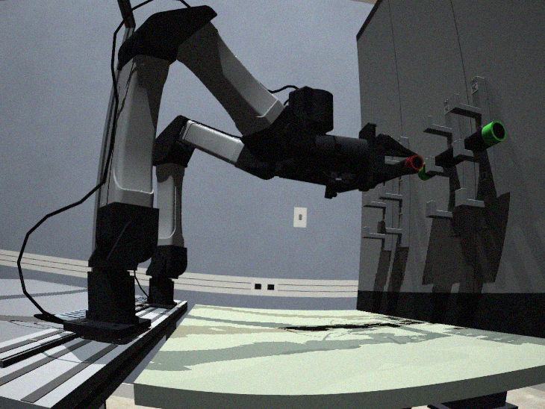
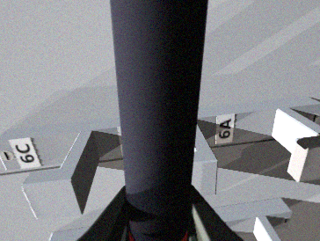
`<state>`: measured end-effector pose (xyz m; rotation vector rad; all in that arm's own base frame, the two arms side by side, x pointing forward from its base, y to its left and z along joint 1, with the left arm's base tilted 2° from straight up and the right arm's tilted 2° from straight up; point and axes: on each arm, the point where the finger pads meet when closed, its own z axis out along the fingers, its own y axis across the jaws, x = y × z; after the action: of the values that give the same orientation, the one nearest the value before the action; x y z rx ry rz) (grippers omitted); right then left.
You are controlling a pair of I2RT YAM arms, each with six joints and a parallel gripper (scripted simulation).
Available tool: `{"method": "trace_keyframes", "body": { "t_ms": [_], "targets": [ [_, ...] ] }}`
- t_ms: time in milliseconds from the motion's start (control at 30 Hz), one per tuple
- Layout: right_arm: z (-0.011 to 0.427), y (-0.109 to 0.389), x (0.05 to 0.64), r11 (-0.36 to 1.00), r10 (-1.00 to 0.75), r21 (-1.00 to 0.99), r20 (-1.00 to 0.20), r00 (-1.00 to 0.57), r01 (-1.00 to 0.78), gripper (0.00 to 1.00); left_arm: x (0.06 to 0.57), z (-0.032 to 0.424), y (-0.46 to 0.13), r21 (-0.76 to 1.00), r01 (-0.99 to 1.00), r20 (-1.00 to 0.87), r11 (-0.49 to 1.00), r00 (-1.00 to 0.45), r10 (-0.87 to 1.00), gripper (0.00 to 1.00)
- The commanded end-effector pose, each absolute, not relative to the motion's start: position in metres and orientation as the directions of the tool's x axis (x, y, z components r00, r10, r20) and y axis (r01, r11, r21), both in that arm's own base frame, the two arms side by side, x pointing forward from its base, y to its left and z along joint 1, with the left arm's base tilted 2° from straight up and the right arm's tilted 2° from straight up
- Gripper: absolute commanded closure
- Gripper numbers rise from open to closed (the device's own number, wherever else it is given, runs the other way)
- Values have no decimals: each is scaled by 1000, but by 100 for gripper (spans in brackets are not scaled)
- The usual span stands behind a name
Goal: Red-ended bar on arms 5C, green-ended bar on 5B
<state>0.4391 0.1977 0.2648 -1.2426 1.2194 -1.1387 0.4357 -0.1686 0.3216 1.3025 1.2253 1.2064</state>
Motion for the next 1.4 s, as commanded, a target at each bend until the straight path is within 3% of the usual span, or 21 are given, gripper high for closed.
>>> {"method": "trace_keyframes", "body": {
  "t_ms": [0, 1367],
  "targets": [
    [272, 200, 443, 15, -999, -999, -16, 43, -30, 100, 432, 357, -170, 999, -35, -18, 19, 9, 1000, 100],
    [272, 200, 443, 15, -999, -999, -16, 43, -30, 100, 434, 339, -173, 999, -35, -18, 19, 9, 1000, 100]
  ]
}}
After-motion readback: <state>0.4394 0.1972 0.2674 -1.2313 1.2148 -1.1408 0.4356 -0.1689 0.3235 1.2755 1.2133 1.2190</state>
